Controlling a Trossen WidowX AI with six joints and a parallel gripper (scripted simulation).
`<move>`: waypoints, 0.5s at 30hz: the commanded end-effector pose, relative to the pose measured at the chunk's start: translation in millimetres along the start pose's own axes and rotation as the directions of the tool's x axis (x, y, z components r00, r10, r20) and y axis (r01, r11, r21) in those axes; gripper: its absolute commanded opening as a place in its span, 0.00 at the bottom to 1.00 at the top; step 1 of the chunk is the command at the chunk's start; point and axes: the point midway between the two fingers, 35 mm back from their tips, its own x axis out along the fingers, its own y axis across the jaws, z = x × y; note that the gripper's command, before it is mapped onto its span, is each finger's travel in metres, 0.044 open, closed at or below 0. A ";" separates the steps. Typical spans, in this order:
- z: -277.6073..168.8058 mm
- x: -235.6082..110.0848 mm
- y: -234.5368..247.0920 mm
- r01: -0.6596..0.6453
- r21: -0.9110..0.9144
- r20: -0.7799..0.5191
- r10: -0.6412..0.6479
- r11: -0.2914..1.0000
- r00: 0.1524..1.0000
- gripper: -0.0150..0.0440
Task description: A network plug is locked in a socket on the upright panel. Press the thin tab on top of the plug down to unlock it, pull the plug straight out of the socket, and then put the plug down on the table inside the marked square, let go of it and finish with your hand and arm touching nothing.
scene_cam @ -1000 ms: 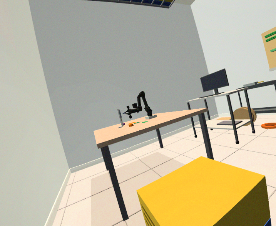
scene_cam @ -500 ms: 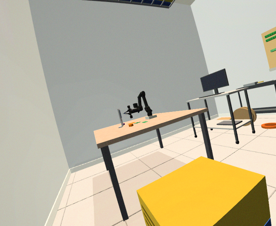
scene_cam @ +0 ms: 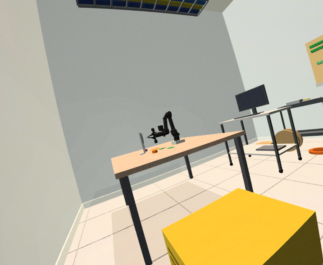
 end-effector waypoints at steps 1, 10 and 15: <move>-0.7 -4.8 1.6 -0.005 0.008 0.003 0.005 1.000 1.000 0.25; -1.8 -4.1 5.5 0.000 0.000 0.000 0.000 1.000 1.000 0.25; -1.6 -5.8 13.6 -0.001 0.001 0.001 0.001 1.000 1.000 0.25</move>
